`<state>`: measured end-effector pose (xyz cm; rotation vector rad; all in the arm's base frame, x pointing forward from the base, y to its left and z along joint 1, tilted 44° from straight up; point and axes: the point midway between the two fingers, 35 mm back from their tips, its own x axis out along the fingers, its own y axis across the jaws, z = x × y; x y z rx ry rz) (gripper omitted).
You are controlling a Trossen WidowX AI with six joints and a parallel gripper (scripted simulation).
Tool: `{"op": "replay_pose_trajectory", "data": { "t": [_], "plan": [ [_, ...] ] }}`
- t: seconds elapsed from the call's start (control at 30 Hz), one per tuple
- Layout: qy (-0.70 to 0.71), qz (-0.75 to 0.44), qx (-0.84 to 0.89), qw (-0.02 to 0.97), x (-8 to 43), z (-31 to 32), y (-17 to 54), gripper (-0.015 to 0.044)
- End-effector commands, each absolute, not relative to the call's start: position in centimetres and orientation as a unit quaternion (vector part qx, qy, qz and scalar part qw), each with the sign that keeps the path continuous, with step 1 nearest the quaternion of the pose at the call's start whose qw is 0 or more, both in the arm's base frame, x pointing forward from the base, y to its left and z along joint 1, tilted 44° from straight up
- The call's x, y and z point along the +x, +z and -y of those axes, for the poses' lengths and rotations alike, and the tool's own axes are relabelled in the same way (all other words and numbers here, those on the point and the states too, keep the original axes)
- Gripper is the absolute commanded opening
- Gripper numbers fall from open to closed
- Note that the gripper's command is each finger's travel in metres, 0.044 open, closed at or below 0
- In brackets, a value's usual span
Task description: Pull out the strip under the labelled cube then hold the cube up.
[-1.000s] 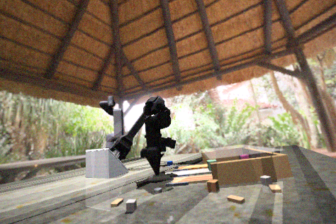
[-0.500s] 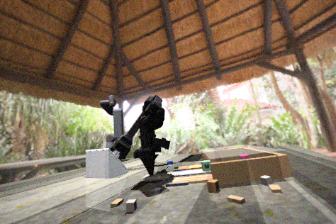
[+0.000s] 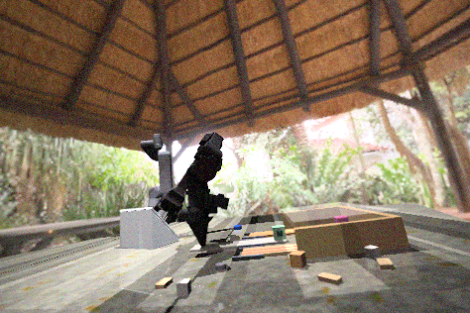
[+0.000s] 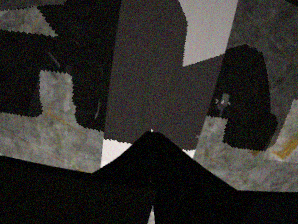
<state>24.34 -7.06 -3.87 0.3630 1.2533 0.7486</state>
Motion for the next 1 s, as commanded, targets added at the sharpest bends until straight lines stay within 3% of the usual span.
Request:
{"op": "replay_pose_trajectory", "data": {
  "t": [0.0,0.53,0.87,0.97],
  "plan": [
    [0.343,-0.577,0.164,0.723,23.1,6.8,-4.3,0.0000],
    [0.343,-0.577,0.164,0.723,21.2,7.1,-4.9,0.0000],
    [0.342,-0.577,0.164,0.723,21.6,10.4,-1.6,0.0000],
    [0.349,-0.573,0.156,0.725,23.4,10.0,-1.2,0.0079]
  ]
}}
